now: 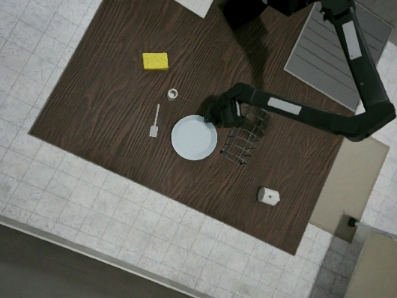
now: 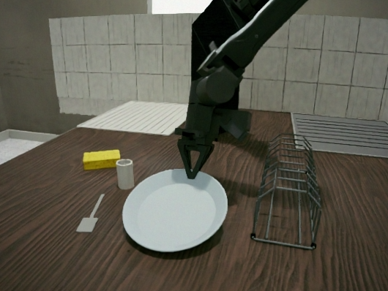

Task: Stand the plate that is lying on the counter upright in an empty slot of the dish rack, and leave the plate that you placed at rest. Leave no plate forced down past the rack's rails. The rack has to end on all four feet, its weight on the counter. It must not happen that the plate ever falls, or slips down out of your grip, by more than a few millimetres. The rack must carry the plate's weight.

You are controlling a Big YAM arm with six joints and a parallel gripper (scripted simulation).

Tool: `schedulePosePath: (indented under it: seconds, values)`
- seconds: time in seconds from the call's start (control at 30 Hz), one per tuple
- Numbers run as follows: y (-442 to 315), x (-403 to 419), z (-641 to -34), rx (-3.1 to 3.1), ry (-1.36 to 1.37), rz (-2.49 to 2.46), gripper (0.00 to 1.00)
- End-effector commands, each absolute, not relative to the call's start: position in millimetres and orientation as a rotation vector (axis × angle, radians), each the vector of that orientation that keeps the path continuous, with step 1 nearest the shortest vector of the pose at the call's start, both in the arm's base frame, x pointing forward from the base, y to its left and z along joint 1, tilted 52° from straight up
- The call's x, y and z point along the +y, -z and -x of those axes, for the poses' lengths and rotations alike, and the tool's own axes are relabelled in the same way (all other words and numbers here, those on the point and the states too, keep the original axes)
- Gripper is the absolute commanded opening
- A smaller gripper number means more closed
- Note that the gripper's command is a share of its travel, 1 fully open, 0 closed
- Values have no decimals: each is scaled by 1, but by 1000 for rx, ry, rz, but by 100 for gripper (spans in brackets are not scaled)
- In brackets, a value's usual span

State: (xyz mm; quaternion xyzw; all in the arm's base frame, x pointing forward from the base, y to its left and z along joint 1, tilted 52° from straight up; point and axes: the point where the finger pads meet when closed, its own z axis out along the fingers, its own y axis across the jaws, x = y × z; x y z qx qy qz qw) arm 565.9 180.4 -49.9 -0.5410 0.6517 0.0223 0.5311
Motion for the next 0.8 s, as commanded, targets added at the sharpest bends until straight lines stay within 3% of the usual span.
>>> schedulePosePath:
  seconds: [0.0,0.77]
  values:
    - [41,165,-572,1557,-50,1321,0]
    - [22,135,-579,1602,-263,1513,0]
